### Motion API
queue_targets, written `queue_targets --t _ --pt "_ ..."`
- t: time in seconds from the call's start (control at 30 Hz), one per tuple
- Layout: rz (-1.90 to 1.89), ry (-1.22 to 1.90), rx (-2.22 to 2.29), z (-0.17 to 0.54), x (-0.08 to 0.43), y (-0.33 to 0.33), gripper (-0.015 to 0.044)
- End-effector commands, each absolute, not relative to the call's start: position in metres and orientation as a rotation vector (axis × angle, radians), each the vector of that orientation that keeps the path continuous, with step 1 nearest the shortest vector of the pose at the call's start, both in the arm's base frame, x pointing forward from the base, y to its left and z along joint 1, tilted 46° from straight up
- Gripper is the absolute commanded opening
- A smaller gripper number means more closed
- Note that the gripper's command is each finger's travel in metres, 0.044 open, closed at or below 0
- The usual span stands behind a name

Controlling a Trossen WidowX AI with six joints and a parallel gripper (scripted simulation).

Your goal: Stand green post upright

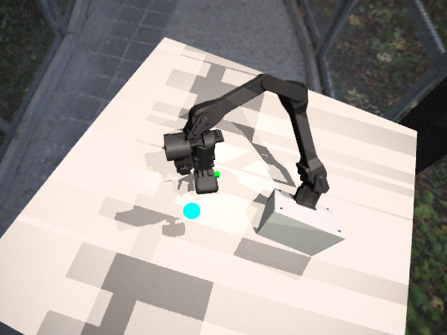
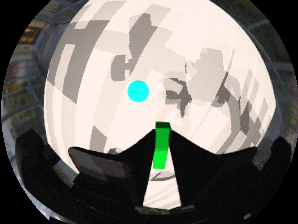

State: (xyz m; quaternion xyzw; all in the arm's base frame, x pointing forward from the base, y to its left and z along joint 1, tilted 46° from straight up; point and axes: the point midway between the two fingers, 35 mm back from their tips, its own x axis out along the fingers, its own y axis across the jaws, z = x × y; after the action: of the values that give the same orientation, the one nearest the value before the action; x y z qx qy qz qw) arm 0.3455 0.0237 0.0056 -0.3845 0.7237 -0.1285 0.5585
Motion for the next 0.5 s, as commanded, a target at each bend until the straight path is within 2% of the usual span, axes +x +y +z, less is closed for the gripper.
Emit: queue_targets --t 0.0,0.47 --pt "-0.216 1.730 -0.978 -0.001 0.350 0.033 0.0023" --pt "0.143 1.816 -1.279 -0.036 0.355 0.064 0.0023"
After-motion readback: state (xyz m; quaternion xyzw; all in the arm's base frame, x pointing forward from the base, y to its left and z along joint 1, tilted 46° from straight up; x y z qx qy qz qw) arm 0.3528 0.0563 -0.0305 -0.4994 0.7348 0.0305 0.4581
